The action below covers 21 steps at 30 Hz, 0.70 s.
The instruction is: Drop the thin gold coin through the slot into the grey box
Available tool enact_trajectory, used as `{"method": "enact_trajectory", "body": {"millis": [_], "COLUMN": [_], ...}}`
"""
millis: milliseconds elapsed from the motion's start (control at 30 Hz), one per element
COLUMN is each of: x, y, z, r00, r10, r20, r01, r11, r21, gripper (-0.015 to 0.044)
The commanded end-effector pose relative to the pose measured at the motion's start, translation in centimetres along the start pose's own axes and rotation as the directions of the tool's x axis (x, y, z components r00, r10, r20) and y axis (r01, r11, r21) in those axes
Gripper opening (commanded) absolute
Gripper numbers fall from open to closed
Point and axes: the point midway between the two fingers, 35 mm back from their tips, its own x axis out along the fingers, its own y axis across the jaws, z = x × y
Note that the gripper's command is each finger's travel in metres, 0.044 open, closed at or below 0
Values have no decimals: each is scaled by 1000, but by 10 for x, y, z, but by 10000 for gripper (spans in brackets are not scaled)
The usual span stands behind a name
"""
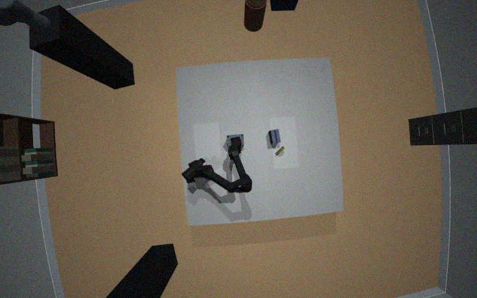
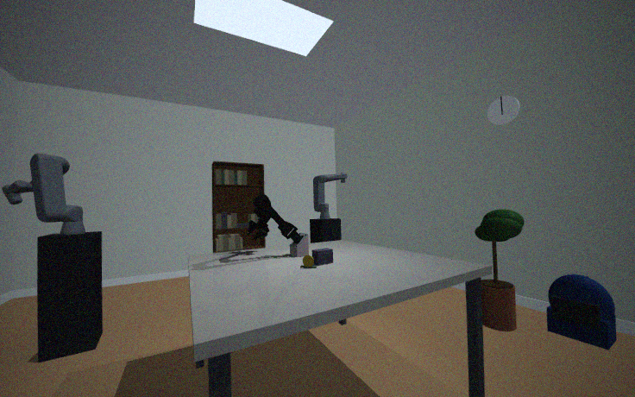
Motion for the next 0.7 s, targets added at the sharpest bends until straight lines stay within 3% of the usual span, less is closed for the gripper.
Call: {"method": "enact_trajectory", "body": {"millis": [0, 133, 267, 467, 667], "x": [-2, -37, -90, -184, -285], "y": [2, 28, 51, 59, 35], "z": [2, 33, 69, 111, 137], "r00": [1000, 976, 894, 681, 413], "r10": [7, 140, 269, 389, 393], "r20": [8, 168, 360, 620, 822], "r01": [-7, -133, -244, -340, -381], "r11": [1000, 990, 963, 918, 894], "r21": [-2, -49, -112, -203, -236], "gripper": [374, 269, 164, 161, 161]}}
